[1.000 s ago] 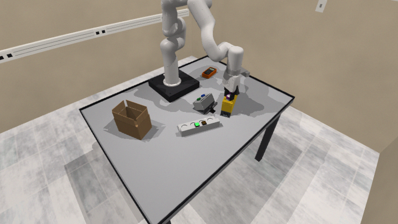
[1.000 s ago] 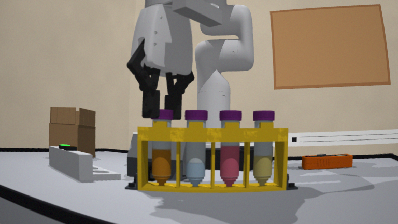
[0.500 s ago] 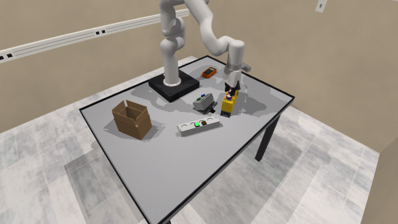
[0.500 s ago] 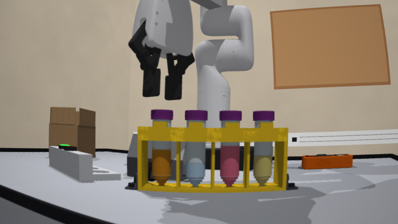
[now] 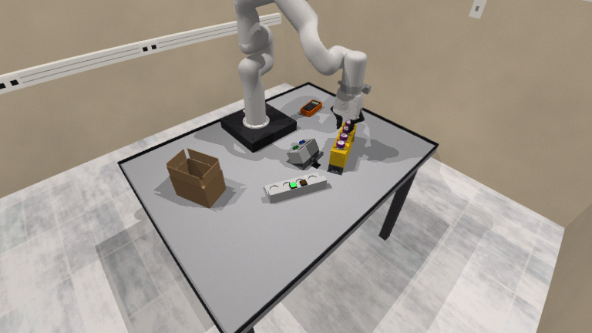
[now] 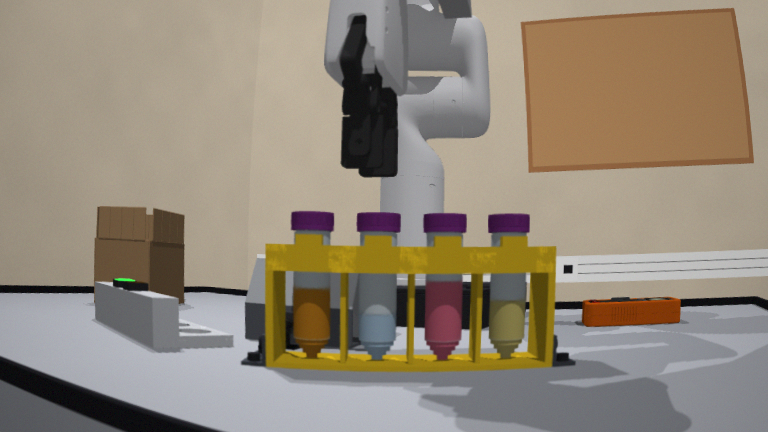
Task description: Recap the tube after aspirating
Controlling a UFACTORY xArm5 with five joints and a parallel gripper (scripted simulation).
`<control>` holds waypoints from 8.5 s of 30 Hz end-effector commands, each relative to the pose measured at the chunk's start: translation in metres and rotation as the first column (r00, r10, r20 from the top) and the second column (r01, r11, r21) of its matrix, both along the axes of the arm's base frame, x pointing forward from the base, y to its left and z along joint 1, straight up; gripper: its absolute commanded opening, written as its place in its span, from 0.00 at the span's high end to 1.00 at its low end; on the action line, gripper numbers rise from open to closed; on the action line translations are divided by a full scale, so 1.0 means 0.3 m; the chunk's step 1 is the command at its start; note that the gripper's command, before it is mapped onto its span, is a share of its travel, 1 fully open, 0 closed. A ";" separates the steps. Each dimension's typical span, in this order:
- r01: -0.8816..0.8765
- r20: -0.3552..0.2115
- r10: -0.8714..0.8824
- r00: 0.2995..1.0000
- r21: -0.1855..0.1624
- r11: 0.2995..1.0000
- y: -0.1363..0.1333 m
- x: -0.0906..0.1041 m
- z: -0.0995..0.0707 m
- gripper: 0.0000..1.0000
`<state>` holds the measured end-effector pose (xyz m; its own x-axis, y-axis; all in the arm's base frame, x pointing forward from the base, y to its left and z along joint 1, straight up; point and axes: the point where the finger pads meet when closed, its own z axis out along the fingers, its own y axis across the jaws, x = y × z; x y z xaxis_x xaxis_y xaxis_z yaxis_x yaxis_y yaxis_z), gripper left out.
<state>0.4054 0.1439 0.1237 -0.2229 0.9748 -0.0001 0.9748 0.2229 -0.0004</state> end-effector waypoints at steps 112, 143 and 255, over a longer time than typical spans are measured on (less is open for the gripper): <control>-0.005 0.004 0.005 1.000 0.006 1.000 0.335 -0.161 -0.144 1.00; 0.004 0.004 -0.004 1.000 0.006 1.000 0.334 -0.161 -0.014 0.54; 0.004 0.005 -0.004 1.000 0.006 1.000 0.180 -0.083 -0.145 1.00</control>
<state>0.3795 0.1973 0.0788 -0.2832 0.9591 0.0005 0.9591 0.2832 0.0027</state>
